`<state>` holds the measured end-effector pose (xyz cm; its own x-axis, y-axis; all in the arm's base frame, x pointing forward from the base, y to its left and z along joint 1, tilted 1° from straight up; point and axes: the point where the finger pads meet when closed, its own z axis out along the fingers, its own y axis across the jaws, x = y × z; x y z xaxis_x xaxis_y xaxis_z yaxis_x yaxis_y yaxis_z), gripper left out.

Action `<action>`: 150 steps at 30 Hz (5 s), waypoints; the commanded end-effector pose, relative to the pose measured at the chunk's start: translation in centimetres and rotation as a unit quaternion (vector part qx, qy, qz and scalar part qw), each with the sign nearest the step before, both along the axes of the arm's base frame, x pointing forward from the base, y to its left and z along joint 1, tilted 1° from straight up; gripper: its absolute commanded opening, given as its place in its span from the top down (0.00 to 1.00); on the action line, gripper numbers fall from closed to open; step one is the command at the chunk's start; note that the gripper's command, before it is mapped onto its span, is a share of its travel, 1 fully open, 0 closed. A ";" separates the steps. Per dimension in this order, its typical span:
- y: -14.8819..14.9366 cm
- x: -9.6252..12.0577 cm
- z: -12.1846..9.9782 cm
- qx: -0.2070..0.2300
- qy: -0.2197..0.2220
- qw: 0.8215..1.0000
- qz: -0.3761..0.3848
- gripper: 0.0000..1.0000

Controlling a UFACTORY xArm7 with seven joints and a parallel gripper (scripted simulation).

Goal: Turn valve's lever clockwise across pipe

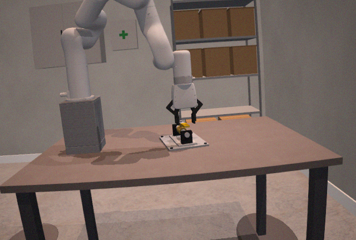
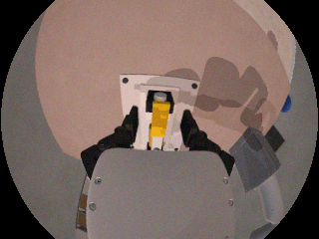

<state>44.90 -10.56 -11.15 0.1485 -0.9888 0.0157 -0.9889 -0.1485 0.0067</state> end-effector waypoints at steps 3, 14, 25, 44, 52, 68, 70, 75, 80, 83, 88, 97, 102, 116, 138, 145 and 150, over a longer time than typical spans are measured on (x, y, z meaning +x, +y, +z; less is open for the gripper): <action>0.0 0.2 -0.2 0.000 -0.002 1.000 0.000 0.32; -0.1 0.2 -1.0 0.000 -0.002 1.000 0.000 0.32; -0.1 0.2 -1.5 0.000 -0.002 1.000 0.000 0.32; -0.1 0.2 -1.8 0.000 -0.002 1.000 0.000 0.32; -0.1 0.2 -1.8 0.000 -0.002 1.000 0.000 0.32; -0.1 0.2 -1.8 0.000 -0.002 1.000 0.000 1.00; -0.1 0.2 -1.8 0.000 -0.002 1.000 0.000 1.00; -0.1 0.2 -1.8 0.000 -0.002 1.000 0.000 1.00; -0.1 0.2 -1.8 0.000 -0.002 1.000 0.000 1.00; -0.1 0.2 -1.8 0.000 -0.002 1.000 0.000 1.00; -0.1 0.2 -1.8 0.000 -0.002 1.000 0.000 1.00; -0.1 0.2 -1.8 0.000 -0.002 1.000 0.000 1.00; -0.1 0.0 -1.8 0.000 -0.002 1.000 -0.007 1.00; -0.2 -0.7 -1.8 -0.001 -0.003 0.999 -0.051 1.00; -0.1 -1.7 -1.8 -0.001 -0.004 0.994 -0.108 1.00; -0.1 -2.0 -1.8 -0.001 -0.004 0.992 -0.129 1.00; -0.1 -2.4 -1.8 -0.001 -0.004 0.989 -0.151 1.00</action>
